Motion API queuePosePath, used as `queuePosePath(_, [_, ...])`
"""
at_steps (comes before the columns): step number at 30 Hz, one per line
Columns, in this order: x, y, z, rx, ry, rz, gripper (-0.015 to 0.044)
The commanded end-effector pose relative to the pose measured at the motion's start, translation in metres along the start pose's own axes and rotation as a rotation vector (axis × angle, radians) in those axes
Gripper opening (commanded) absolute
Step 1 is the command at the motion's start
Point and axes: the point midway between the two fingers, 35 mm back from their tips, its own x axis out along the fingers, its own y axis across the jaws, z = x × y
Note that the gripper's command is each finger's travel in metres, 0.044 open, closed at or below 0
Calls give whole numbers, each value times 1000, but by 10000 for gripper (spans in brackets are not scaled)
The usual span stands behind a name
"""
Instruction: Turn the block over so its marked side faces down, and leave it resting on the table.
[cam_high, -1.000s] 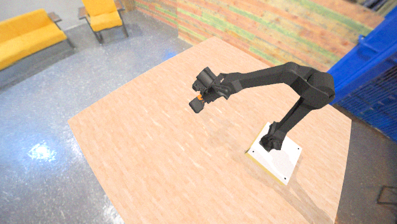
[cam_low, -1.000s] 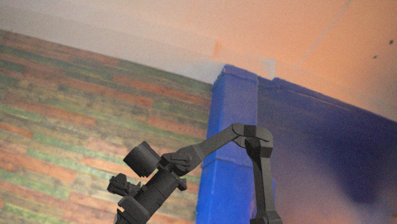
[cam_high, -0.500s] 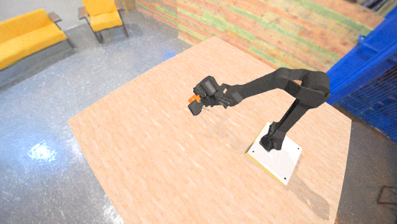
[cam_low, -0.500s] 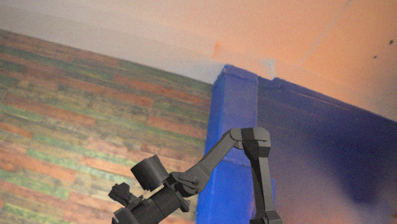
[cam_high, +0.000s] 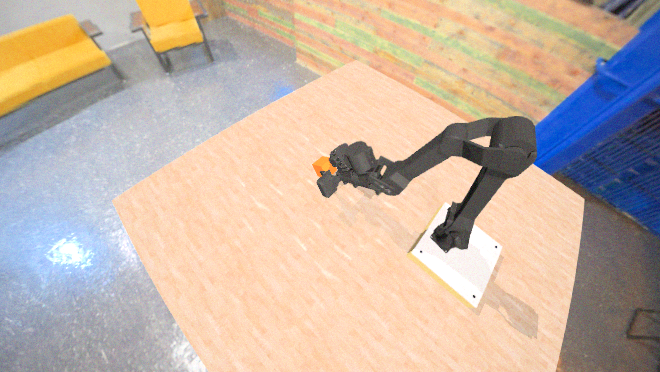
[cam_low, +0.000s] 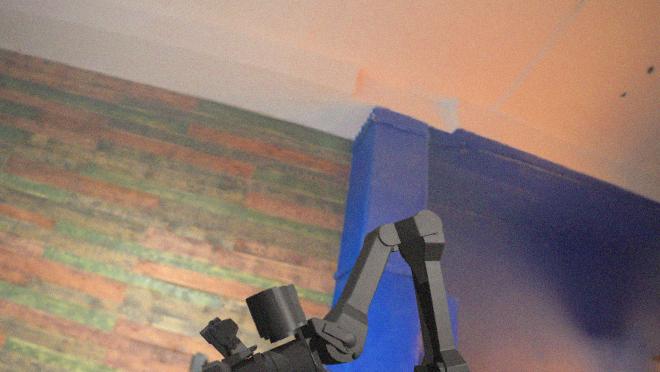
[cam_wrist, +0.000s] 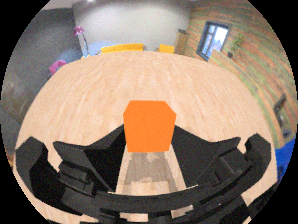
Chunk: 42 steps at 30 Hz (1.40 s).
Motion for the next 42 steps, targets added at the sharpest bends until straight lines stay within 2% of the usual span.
queuePosePath(1, [-5,-3,-6,-4,-48,-7,0])
queuePosePath(21, [-10,-3,-5,-3,-103,-8,0])
queuePosePath(37, [-10,-3,-5,-3,-103,-8,420])
queuePosePath(38, [-10,-3,-5,-3,-103,-8,440])
queuePosePath(42, [-10,-3,-5,-3,-103,-8,440])
